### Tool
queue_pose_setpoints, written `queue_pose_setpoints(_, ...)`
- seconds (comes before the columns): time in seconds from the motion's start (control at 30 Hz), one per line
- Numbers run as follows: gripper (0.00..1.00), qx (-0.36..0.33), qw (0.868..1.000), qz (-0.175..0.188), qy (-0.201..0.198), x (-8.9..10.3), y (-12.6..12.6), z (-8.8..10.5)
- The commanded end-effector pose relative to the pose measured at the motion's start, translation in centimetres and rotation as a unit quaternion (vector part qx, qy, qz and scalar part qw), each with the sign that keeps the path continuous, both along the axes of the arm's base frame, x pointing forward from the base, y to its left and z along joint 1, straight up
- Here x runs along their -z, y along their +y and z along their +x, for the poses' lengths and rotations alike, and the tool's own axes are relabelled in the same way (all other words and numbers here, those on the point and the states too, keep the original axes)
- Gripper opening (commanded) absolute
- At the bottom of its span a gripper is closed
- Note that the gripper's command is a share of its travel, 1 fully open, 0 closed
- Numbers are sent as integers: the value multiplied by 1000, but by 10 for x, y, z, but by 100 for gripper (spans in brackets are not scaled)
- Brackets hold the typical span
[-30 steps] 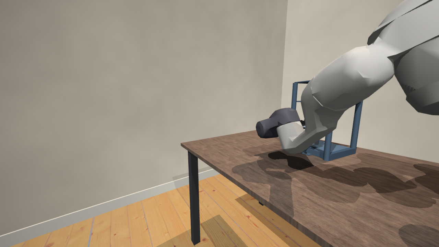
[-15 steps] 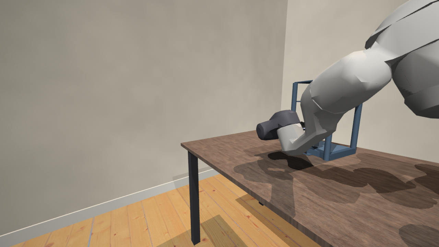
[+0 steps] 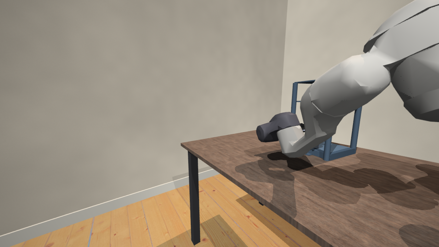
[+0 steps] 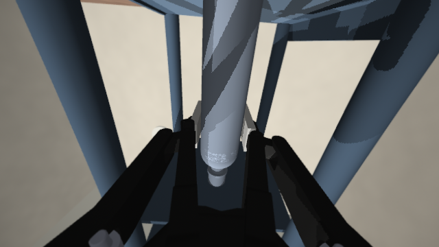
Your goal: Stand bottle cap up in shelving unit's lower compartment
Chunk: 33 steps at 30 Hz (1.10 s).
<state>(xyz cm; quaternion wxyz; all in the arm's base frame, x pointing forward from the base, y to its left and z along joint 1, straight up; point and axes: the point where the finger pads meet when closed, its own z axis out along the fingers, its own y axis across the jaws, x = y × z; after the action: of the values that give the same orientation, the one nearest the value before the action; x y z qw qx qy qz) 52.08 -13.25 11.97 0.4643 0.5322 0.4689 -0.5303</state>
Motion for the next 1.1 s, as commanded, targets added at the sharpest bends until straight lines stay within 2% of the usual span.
queue_pose_setpoints(0.0, 0, 0, 1000, -1, -4, -1, 0, 1)
queue_pose_setpoints(0.8, 0, 0, 1000, -1, -4, -1, 0, 1)
queue_pose_setpoints(0.83, 8, 0, 1000, -1, -4, -1, 0, 1)
queue_pose_setpoints(0.97, 8, 0, 1000, -1, -4, -1, 0, 1)
queue_pose_setpoints(1.0, 16, 0, 1000, -1, -4, -1, 0, 1)
queue_pose_setpoints(1.07, 16, 0, 1000, -1, -4, -1, 0, 1)
